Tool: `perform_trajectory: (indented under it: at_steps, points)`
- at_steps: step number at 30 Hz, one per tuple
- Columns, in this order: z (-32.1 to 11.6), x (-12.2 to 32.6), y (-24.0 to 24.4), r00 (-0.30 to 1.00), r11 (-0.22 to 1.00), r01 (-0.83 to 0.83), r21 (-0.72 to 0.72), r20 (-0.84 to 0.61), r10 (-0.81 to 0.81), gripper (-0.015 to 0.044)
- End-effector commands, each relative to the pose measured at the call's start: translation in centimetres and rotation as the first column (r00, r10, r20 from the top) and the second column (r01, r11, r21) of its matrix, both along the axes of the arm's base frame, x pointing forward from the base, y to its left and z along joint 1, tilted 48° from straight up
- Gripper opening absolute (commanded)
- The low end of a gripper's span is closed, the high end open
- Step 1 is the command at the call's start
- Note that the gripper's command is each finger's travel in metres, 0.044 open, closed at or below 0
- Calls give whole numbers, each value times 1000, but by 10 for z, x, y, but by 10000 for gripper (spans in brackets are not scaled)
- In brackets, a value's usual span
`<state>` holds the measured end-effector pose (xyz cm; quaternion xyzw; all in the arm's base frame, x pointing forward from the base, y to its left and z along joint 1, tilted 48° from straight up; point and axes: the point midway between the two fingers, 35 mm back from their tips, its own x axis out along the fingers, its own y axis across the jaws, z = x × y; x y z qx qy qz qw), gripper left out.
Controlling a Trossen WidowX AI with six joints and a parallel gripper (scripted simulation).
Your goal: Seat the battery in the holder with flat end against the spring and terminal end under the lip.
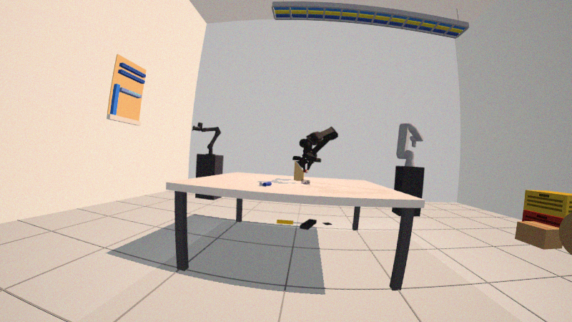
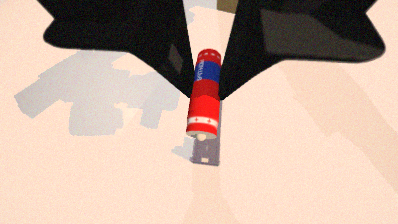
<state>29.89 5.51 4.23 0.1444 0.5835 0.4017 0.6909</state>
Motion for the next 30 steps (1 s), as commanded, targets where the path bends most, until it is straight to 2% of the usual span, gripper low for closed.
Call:
perform_trajectory:
  at_steps: [1, 30]
  points:
    - [0, -2, 2, 1000, 1000, 18, 4, -9, -18, 63]
    - [-24, 1, 33, 967, 978, 193, 82, 155, -204, 63]
